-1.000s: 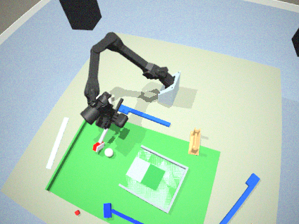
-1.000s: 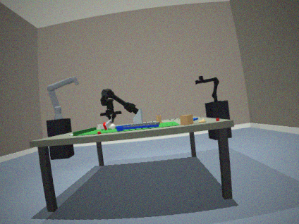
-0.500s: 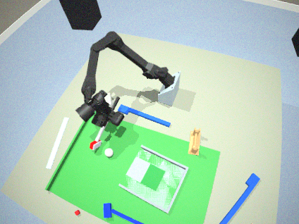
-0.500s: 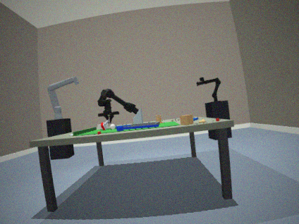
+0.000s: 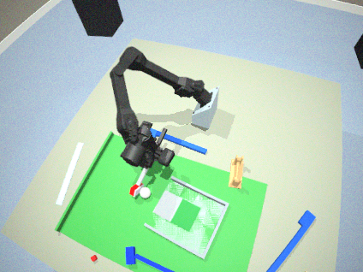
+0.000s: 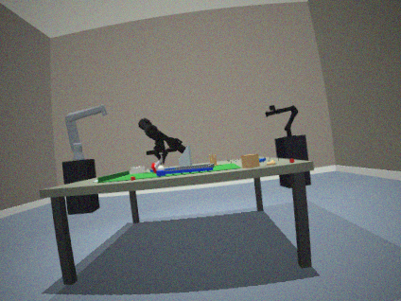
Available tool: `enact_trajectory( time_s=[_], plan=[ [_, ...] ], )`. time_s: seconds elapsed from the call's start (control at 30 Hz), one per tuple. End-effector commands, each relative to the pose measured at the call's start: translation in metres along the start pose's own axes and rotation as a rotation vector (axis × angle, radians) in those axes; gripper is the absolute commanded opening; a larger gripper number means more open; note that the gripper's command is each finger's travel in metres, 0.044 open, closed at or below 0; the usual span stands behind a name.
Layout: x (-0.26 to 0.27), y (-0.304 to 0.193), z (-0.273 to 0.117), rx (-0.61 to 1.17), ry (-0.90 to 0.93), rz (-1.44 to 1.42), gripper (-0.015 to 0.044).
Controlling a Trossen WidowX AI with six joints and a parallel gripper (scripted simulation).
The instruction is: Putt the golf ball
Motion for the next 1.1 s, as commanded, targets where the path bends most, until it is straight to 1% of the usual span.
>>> enact_trajectory(
  time_s=[0.0,0.17,0.47,0.53,0.57,1.07],
  plan=[
    [0.025,-0.009,-0.001,-0.008,-0.012,0.000,0.0000],
    [0.026,-0.008,-0.010,-0.008,-0.010,0.000,0.0000],
    [0.026,-0.009,-0.060,-0.007,-0.010,0.000,0.0000],
    [0.026,-0.009,-0.061,-0.007,-0.010,0.000,0.0000],
    [0.027,-0.010,-0.052,-0.001,-0.016,-0.011,0.0000],
    [0.027,-0.010,-0.052,-0.001,-0.016,-0.011,0.0000]
  ],
)
Point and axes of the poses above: the point midway between the two fingers, 35 mm back from their tips, its own z axis out along the fingers, its own x axis across the jaws, y = z × x, the point moved 8 cm from there along -z, back along the fingers, and after that the axes turned 8 degrees about z, right-handed, at the moved point
